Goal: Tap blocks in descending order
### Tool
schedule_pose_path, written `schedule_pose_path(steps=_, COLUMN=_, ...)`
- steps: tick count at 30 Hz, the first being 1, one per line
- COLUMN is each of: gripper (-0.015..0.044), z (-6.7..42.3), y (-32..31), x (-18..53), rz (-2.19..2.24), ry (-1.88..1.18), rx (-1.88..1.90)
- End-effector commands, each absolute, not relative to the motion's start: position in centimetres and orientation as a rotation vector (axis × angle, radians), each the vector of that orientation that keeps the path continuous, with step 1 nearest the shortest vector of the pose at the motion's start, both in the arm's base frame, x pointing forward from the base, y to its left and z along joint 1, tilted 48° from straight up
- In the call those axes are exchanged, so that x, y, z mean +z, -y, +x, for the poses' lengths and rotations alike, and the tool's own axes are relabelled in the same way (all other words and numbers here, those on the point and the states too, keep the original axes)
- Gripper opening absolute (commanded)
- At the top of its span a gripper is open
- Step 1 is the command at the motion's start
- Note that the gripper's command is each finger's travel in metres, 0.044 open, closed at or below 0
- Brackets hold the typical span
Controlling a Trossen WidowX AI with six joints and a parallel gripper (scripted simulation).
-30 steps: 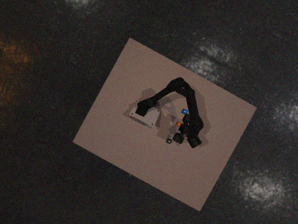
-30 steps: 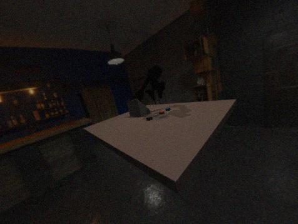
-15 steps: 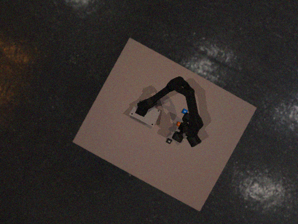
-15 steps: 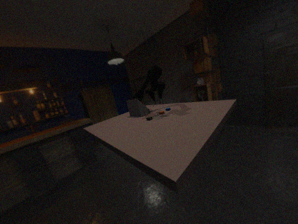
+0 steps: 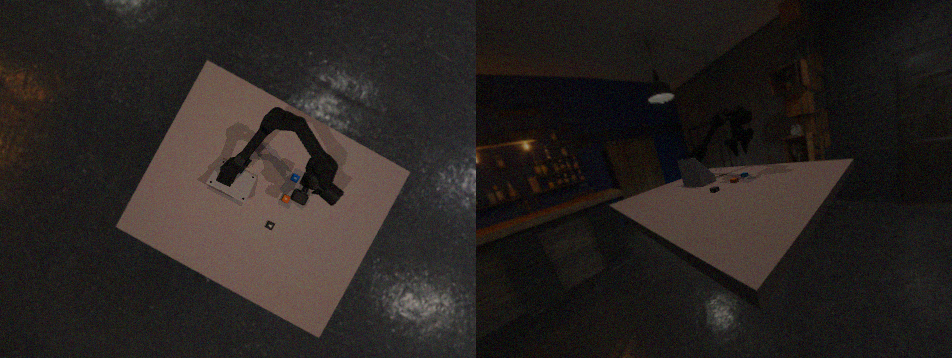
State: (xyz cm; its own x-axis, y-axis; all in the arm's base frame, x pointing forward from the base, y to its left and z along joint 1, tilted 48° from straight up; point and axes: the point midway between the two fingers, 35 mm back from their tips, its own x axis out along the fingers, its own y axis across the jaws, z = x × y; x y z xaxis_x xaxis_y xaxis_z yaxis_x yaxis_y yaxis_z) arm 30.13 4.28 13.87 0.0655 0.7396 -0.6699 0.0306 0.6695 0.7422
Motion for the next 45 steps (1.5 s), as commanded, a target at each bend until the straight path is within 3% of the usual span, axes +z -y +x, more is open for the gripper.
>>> schedule_pose_path(steps=1, gripper=0.0400, z=29.9, y=-5.1, x=14.7, rz=0.717, ry=-1.436, rx=0.593)
schedule_pose_path(steps=20, gripper=0.0400, z=30.0, y=-4.9, x=14.5, rz=0.716, ry=-1.436, rx=0.591)
schedule_pose_path(steps=28, gripper=0.0400, z=31.9, y=4.2, x=5.5, rz=0.696, ry=-1.441, rx=0.557)
schedule_pose_path(steps=36, gripper=0.0400, z=29.0, y=11.7, x=-3.8, rz=0.706, ry=-1.438, rx=0.581)
schedule_pose_path(steps=43, gripper=0.0400, z=28.6, y=12.1, x=-4.4, rz=0.708, ry=-1.437, rx=0.585)
schedule_pose_path(steps=45, gripper=0.0348, z=28.9, y=11.2, x=-5.4, rz=0.707, ry=-1.437, rx=0.584)
